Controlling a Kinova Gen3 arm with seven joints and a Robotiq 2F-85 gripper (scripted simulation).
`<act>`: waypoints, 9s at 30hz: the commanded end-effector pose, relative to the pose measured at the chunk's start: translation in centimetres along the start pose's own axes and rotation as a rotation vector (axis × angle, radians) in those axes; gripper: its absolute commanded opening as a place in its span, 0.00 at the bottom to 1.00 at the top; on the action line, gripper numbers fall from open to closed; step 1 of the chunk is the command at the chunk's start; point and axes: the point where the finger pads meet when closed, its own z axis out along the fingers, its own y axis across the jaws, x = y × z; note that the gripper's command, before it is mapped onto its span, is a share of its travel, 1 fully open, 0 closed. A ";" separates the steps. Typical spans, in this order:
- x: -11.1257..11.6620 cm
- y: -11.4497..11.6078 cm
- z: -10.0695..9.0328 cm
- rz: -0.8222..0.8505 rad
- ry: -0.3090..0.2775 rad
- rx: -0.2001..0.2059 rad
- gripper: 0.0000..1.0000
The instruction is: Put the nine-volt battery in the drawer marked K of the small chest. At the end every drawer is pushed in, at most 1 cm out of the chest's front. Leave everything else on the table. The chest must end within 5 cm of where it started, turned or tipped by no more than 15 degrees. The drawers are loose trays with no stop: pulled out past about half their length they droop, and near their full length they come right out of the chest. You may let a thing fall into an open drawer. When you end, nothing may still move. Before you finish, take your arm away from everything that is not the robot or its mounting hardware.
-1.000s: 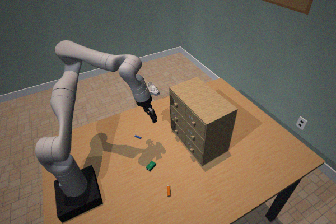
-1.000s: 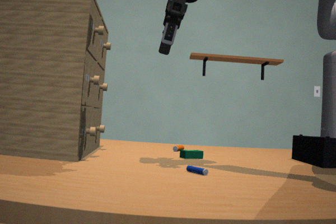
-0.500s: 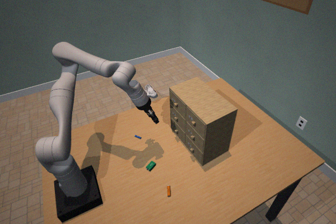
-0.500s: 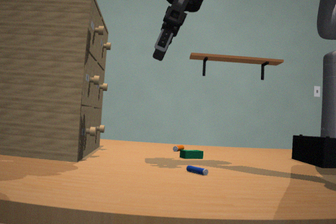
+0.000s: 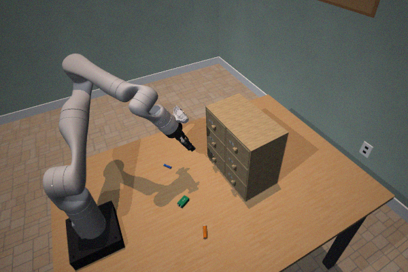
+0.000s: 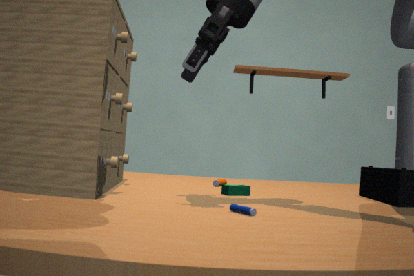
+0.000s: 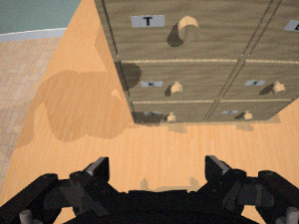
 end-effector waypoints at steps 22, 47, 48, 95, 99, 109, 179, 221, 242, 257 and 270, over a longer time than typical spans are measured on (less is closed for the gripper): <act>0.0 0.1 2.7 0.001 0.206 -0.005 1.00; 0.3 0.1 4.7 0.001 0.375 -0.005 1.00; 0.4 0.1 4.8 0.001 0.382 -0.005 1.00; 0.7 0.1 6.8 0.000 0.547 -0.005 1.00; 0.7 0.1 6.8 0.000 0.552 -0.005 1.00; 0.7 0.1 6.9 0.000 0.557 -0.005 1.00; 0.6 0.1 7.2 0.000 0.558 -0.005 1.00; 0.7 0.1 7.0 0.000 0.560 -0.008 1.00; 0.7 0.1 6.9 0.001 0.560 -0.010 1.00; 0.7 0.1 6.7 0.001 0.547 -0.010 1.00; 0.7 0.1 6.4 0.001 0.521 -0.010 1.00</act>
